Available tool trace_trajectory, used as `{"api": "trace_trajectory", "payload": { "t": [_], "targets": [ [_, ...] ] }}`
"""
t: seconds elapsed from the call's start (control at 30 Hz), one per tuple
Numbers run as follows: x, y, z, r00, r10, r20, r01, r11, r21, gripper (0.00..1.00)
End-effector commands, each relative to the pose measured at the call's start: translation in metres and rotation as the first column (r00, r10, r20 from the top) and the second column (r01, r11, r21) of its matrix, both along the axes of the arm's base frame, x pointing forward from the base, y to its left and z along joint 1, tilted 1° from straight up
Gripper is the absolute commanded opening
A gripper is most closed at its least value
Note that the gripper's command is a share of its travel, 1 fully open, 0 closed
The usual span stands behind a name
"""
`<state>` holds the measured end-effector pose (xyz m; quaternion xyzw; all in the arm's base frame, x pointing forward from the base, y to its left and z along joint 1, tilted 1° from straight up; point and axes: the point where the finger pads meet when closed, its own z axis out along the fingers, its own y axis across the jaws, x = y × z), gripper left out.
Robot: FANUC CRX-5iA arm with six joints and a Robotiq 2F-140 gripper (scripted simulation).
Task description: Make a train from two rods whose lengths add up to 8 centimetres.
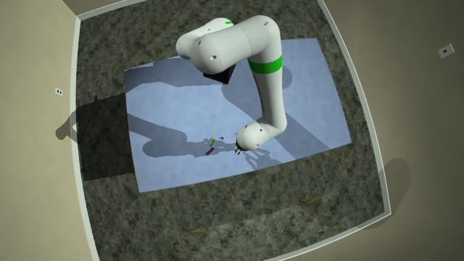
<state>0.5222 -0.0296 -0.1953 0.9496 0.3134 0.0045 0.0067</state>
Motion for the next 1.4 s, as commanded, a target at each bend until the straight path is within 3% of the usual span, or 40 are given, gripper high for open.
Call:
{"api": "trace_trajectory", "payload": {
  "t": [0.0, 0.83, 1.37],
  "targets": [
    [0.000, 0.000, 0.000, 1.000, 0.000, 0.000, 0.000, 1.000, 0.000, 0.15],
    [0.000, 0.000, -0.001, 1.000, 0.000, 0.000, 0.000, 1.000, 0.000, 0.15],
    [0.000, 0.000, -0.014, 1.000, 0.000, 0.000, 0.000, 1.000, 0.000, 0.15]
  ]
}}
